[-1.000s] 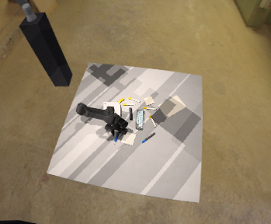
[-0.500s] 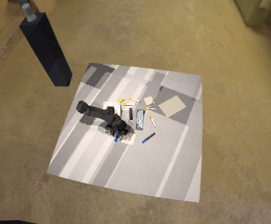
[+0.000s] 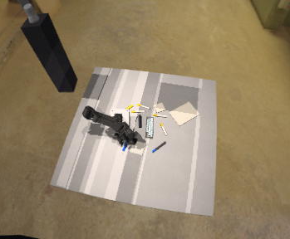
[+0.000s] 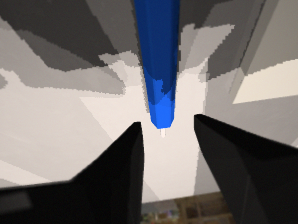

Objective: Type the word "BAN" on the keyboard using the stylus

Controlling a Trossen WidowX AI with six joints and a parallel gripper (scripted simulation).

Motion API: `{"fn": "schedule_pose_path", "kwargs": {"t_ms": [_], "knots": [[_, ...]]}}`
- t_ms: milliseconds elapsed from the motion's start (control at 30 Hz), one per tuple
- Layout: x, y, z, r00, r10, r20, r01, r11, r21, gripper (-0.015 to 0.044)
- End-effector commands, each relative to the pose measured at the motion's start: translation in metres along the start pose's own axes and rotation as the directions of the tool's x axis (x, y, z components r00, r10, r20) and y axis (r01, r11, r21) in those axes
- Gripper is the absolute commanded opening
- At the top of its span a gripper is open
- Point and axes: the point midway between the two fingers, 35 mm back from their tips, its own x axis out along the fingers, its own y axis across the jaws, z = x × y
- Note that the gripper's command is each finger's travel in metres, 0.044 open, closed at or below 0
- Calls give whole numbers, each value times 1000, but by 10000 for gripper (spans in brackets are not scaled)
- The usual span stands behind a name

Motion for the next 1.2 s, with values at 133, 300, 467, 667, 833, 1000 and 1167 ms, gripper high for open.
{"fn": "schedule_pose_path", "kwargs": {"t_ms": [133,300,467,667,833,1000,1167], "knots": [[5,1,5,1000,0,4,0,1000,-8,150],[8,1,7,1000,0,4,0,1000,-8,150],[12,1,9,1000,0,4,0,1000,-8,150],[16,1,11,1000,0,4,0,1000,-8,150],[19,1,13,1000,0,3,0,1000,-8,150],[20,1,13,1000,0,3,0,1000,-8,150],[19,1,12,1000,2,0,-2,1000,-3,19]]}}
